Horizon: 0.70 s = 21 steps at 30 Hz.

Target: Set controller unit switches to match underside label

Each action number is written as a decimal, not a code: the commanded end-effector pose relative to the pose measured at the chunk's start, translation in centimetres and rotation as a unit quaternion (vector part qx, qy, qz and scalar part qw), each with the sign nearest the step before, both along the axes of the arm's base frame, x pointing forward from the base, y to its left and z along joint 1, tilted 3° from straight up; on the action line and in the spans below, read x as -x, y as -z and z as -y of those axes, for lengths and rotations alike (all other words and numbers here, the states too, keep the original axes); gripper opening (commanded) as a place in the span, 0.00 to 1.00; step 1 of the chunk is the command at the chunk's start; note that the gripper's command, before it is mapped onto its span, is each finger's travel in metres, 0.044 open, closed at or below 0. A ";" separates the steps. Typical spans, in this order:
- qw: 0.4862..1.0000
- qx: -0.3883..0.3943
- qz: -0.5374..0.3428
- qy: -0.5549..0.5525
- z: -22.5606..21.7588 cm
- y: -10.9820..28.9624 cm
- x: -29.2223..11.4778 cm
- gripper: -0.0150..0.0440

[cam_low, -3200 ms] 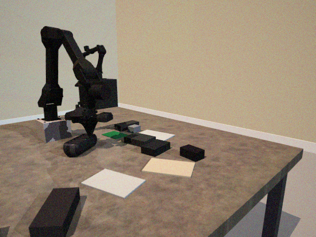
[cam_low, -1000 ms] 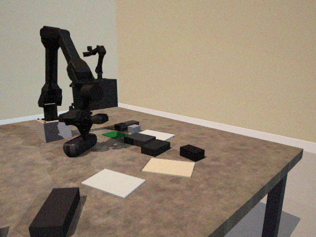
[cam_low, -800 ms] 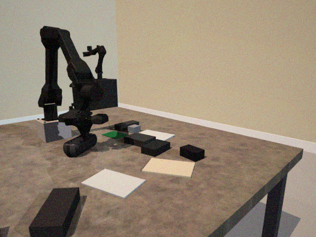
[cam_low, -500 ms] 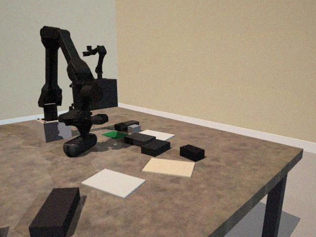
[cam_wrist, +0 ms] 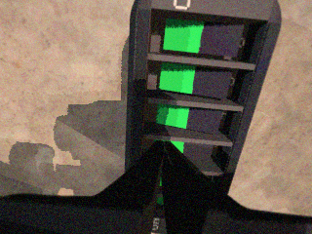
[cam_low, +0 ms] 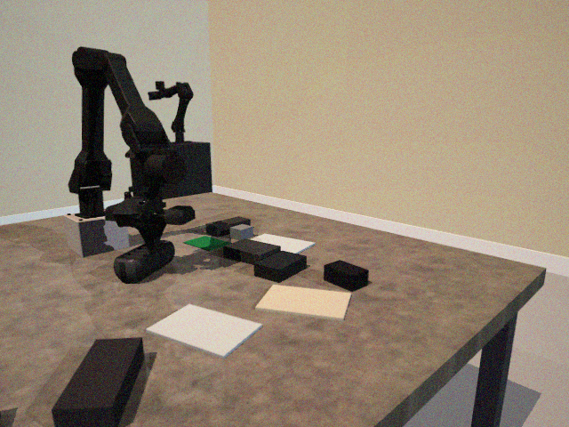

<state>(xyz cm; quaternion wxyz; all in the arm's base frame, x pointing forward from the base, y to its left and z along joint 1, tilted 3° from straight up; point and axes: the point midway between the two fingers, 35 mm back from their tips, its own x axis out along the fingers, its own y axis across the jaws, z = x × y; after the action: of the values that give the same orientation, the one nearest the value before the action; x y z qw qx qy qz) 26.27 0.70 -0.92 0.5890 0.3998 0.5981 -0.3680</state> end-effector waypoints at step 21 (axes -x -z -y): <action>1.000 0.000 -0.002 0.000 0.1 -0.9 0.0 0.25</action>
<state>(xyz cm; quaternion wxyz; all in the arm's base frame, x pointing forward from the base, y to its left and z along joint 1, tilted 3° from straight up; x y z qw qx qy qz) 26.14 0.68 -0.90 0.5862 0.3980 0.6007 -0.3702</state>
